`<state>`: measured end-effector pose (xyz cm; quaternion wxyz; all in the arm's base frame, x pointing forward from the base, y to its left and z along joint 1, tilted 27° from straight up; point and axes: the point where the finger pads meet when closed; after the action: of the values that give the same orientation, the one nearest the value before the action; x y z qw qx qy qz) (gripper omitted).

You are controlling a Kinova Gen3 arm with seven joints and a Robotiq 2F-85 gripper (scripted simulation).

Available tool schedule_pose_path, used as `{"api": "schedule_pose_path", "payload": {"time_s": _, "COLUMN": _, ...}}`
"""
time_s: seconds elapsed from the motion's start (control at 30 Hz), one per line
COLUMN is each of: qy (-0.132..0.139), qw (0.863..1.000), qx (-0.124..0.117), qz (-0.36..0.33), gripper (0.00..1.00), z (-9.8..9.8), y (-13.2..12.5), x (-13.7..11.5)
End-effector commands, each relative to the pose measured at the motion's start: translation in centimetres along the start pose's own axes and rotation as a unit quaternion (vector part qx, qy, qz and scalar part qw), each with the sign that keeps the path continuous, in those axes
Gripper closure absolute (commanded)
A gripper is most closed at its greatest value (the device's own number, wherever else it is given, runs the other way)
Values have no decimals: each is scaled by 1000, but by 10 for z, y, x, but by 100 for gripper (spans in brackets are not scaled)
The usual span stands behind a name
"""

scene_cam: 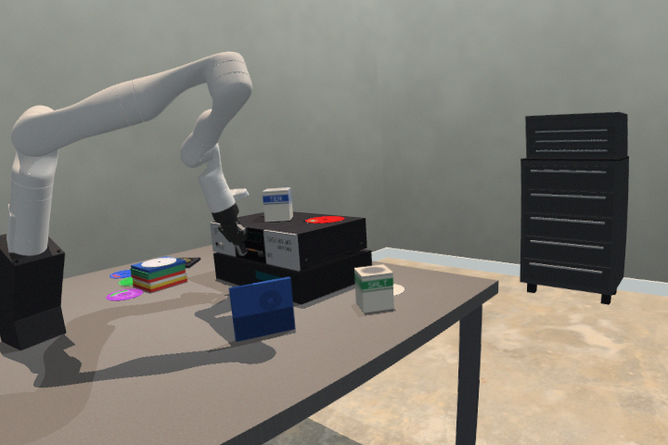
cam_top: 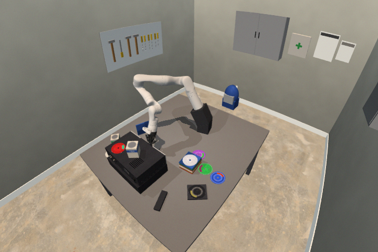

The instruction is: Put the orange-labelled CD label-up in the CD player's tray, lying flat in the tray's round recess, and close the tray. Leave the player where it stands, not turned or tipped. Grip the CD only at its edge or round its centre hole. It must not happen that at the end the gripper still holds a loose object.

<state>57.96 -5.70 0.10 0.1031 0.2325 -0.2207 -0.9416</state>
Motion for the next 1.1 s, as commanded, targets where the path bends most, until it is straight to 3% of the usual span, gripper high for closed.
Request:
{"api": "schedule_pose_path", "payload": {"time_s": 0.0, "qy": 2, "qw": 1000, "qx": 1, "qz": 0, "gripper": 90, "z": 1, "y": 1, "x": -2}}
{"api": "schedule_pose_path", "payload": {"time_s": 1.07, "qy": 2, "qw": 1000, "qx": 1, "qz": 0, "gripper": 90, "z": -2, "y": 2, "x": -10}}
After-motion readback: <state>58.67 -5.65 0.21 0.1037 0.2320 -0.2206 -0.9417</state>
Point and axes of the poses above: the point where the finger pads meet when closed, its own z axis back along the fingers, its own y axis across the jaws, x = y × z, and after that the axes turned 4 degrees about z, right-handed
